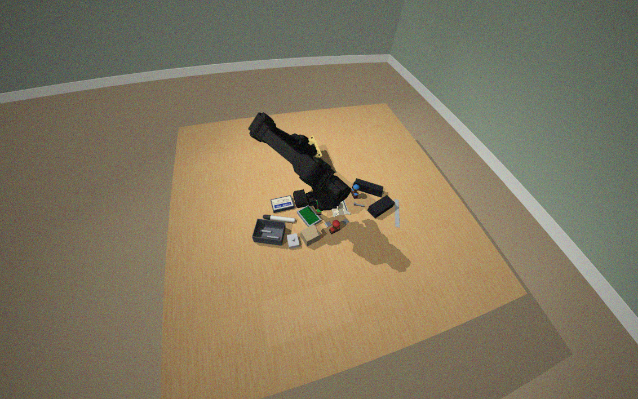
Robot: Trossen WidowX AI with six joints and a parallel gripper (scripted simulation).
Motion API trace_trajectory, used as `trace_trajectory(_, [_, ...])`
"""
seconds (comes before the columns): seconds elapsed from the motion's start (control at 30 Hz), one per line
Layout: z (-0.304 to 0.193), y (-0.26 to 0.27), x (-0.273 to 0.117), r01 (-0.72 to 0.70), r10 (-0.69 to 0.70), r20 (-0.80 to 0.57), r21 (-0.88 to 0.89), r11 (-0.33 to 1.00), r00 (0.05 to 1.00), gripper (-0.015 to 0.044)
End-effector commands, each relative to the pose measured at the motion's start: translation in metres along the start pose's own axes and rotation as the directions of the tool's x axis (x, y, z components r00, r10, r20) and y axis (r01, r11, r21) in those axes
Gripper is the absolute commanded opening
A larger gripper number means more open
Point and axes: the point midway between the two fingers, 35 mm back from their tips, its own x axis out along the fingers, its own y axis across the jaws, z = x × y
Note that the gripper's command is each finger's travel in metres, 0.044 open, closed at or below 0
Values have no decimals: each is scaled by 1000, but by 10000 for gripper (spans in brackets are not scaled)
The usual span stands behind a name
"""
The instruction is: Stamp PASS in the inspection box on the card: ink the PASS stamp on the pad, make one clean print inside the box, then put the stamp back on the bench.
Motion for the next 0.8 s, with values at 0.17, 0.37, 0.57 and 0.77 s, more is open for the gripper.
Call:
trace_trajectory(0.17, [-26, -31, 6, 11, -11, -4, -6, 1000, 1000, 0])
trace_trajectory(0.37, [-26, -31, 6, 11, -11, -4, -5, 1000, 1000, 0])
trace_trajectory(0.57, [-25, -31, 10, 11, -11, -4, -5, 1000, 1000, 0])
trace_trajectory(0.77, [-25, -31, 14, 10, -10, -4, -4, 1000, 1000, 0])
